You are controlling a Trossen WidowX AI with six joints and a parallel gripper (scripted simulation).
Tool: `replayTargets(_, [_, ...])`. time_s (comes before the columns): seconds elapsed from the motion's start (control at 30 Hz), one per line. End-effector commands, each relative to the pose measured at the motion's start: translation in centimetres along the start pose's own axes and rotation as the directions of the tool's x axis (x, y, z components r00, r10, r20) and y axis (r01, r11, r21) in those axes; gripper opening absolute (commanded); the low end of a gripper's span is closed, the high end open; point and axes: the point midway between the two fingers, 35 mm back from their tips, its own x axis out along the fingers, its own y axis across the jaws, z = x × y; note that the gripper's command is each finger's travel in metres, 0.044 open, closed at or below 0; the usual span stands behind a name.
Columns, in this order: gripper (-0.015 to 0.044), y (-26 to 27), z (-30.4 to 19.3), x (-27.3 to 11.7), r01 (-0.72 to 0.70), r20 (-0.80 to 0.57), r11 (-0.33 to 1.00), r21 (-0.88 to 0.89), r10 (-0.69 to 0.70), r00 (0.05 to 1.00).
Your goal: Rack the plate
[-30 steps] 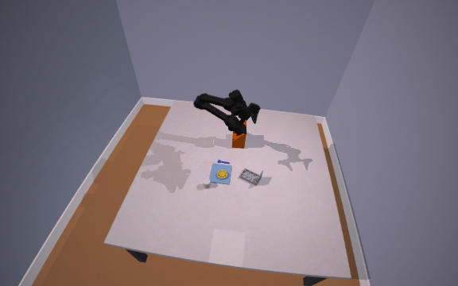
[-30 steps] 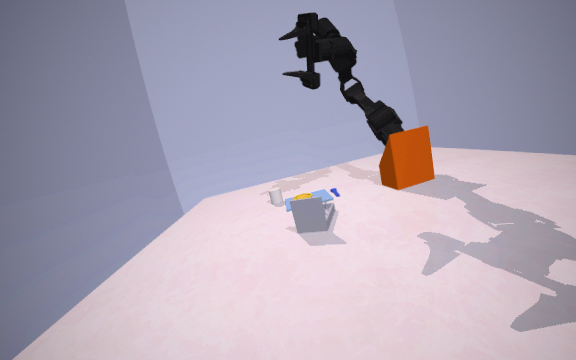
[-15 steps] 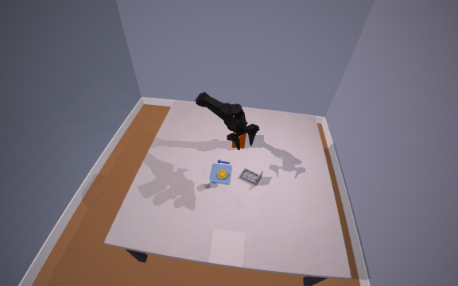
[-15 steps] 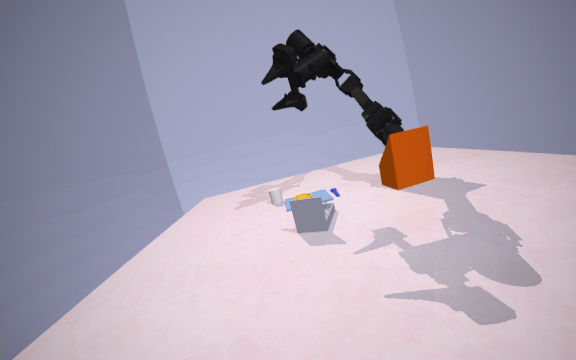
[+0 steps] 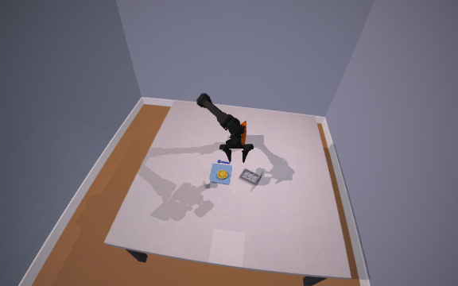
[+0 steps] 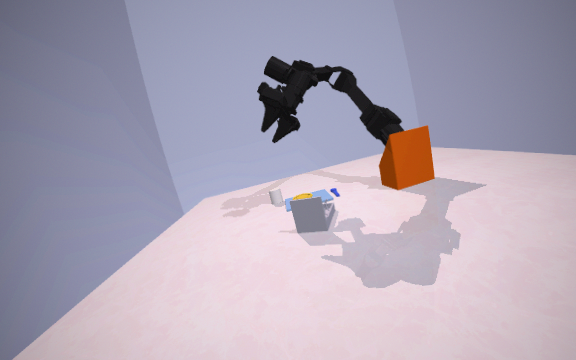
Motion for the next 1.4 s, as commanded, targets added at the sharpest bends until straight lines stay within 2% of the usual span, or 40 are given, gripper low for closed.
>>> replayTargets(0.0, [0.04,-2.1,-0.8,2.0,0.072,-0.092,0.995,-0.075,-0.079,0.993])
replayTargets(0.33, [0.04,-7.6,-3.4,5.8,0.176,-0.317,0.949,-0.263,-0.258,0.913])
replayTargets(0.7, [0.04,-13.9,-7.1,7.8,0.157,-0.548,0.886,-0.436,-0.4,0.734])
replayTargets(1.37, [0.04,-14.9,-8.5,9.2,0.151,-0.562,0.884,-0.443,-0.405,0.721])
